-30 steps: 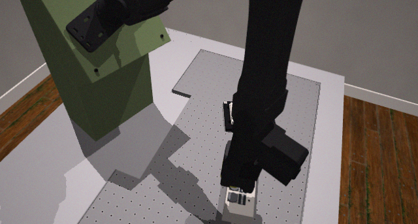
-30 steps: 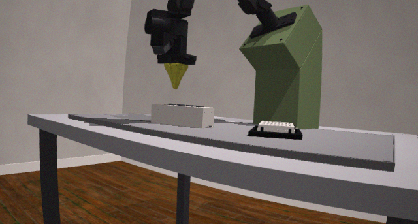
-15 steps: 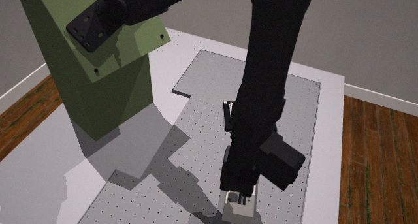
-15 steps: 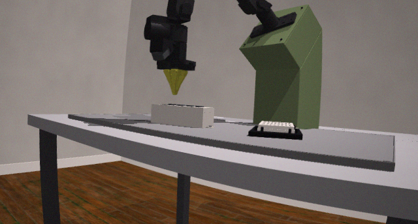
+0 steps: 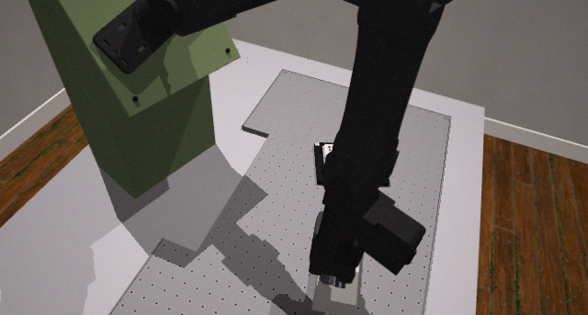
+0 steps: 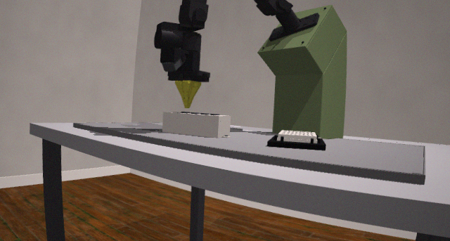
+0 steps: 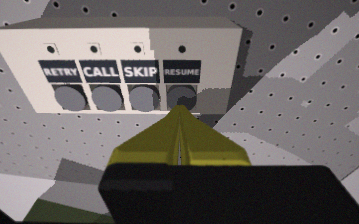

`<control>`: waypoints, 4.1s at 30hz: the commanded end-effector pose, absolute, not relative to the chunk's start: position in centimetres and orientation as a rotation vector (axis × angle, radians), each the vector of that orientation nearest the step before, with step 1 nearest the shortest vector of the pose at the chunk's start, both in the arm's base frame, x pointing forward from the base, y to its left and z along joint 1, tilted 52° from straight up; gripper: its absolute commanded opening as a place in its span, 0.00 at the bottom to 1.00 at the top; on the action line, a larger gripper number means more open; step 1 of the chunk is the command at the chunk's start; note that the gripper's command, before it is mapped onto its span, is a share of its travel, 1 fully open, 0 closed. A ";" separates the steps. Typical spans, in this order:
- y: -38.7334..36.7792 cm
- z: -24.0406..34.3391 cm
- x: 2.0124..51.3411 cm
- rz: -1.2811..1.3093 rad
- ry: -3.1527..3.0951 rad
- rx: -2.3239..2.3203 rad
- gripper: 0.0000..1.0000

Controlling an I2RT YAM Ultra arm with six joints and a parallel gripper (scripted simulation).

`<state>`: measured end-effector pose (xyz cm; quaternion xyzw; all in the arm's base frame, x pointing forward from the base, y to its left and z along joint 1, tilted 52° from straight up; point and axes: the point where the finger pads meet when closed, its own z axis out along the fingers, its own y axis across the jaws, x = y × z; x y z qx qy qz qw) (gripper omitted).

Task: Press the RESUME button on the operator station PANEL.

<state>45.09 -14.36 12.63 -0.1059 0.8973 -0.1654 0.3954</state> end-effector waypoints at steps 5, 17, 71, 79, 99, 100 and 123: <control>-14.5 15.1 46.4 -0.443 2.201 -0.262 0.00; -14.5 15.1 46.3 -0.442 2.206 -0.262 0.00; -14.6 13.4 47.0 -0.432 2.229 -0.266 0.00; -14.6 13.0 47.1 -0.430 2.235 -0.267 0.00; -14.7 12.6 47.6 -0.430 2.235 -0.268 0.00; -14.7 12.5 47.6 -0.430 2.235 -0.268 0.00; -14.8 12.3 47.9 -0.429 2.235 -0.268 0.00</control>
